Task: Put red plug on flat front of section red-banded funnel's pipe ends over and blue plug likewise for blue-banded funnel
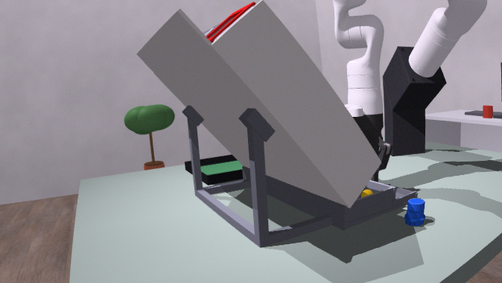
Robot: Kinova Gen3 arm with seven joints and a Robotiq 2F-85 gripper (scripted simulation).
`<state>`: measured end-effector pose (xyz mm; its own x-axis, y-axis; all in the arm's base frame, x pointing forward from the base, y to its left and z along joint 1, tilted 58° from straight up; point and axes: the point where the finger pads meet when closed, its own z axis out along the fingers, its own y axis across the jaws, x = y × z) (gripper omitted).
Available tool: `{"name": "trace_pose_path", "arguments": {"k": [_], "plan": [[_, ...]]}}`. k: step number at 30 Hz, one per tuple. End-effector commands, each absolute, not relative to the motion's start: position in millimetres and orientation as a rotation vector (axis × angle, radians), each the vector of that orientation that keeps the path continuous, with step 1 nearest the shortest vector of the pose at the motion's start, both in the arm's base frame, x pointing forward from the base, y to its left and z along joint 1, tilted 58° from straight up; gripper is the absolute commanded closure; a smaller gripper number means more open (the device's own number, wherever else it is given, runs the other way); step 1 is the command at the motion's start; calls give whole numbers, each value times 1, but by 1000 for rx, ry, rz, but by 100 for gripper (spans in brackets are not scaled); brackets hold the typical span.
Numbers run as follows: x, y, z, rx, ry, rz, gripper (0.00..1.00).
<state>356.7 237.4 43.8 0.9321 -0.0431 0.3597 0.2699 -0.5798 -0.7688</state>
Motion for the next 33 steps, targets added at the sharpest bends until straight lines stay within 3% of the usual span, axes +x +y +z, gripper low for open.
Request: {"name": "trace_pose_path", "arguments": {"k": [1,21,22,33], "plan": [[357,237,44,-2153,-160,-427,58],[357,237,44,-2153,-160,-427,58],[357,237,44,-2153,-160,-427,35],[357,237,44,-2153,-160,-427,35]]}}
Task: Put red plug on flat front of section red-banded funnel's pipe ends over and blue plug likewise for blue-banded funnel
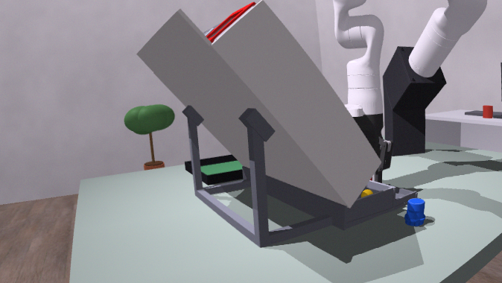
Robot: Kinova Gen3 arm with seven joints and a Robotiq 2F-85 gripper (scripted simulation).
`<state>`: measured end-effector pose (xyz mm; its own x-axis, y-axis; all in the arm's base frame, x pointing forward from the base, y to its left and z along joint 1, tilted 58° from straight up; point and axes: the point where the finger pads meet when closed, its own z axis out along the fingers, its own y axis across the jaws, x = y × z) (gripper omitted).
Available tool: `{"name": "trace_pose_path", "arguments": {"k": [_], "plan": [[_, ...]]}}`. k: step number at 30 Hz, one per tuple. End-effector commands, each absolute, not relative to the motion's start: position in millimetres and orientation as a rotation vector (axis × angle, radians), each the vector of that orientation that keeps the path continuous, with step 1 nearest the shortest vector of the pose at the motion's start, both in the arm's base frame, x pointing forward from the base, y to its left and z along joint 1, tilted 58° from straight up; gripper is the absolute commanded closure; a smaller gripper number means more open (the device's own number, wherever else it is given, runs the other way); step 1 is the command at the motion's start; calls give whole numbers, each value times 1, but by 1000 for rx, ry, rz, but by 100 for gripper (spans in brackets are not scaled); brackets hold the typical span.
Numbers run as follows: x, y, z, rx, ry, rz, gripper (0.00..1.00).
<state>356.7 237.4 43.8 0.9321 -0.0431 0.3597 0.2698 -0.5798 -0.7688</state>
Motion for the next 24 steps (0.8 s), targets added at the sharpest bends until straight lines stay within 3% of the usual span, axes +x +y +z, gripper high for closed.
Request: {"name": "trace_pose_path", "arguments": {"k": [1,24], "plan": [[357,237,44,-2153,-160,-427,35],[353,221,55,-2153,-160,-427,35]]}}
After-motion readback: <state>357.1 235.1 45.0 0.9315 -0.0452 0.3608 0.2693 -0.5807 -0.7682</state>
